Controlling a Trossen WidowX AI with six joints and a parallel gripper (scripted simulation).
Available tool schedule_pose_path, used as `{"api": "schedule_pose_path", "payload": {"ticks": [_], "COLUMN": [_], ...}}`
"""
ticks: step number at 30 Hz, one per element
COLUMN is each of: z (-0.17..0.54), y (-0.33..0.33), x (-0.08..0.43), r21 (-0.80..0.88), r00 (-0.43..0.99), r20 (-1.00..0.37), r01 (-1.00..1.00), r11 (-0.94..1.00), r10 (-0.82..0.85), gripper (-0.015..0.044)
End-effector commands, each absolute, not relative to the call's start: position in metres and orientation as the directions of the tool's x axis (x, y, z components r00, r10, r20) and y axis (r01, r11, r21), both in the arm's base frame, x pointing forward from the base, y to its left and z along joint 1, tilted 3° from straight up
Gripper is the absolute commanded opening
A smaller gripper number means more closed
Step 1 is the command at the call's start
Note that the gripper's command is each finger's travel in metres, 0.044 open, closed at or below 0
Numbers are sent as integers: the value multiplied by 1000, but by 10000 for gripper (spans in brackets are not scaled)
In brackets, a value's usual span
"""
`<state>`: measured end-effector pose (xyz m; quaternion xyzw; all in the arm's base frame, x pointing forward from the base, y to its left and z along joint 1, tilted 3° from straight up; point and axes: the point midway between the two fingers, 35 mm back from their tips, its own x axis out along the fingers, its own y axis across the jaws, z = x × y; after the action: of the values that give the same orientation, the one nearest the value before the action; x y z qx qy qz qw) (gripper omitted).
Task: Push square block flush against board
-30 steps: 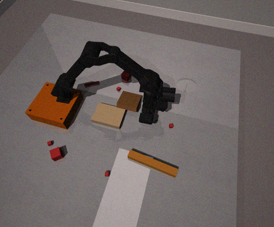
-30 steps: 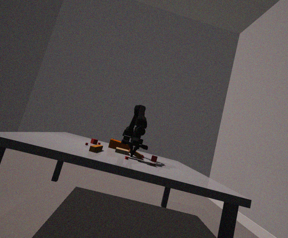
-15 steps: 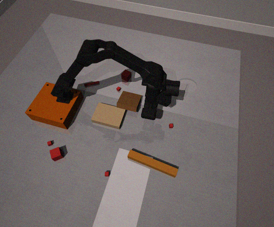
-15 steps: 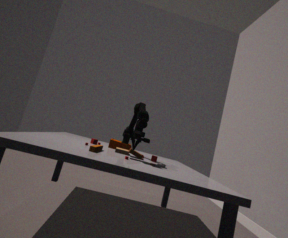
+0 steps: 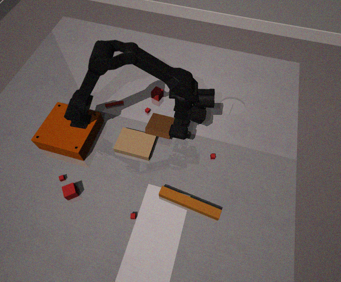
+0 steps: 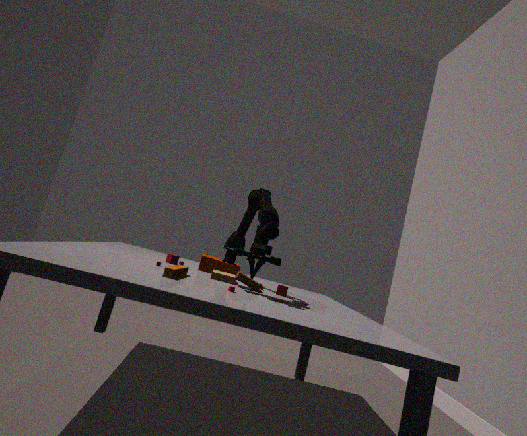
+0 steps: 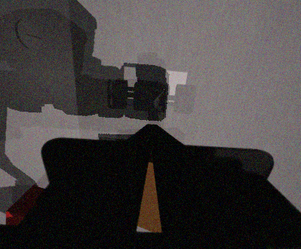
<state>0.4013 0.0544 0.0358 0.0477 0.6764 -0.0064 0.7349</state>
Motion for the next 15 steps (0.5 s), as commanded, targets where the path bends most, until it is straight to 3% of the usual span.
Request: {"api": "schedule_pose_path", "payload": {"ticks": [1,15], "z": [-5,-5], "y": [54,55], "x": [394,389], "r21": [56,56], "r00": [48,48], "r20": [-997,-998], "r01": [90,90], "r11": [994,994], "r10": [52,52], "gripper": [0,0]}}
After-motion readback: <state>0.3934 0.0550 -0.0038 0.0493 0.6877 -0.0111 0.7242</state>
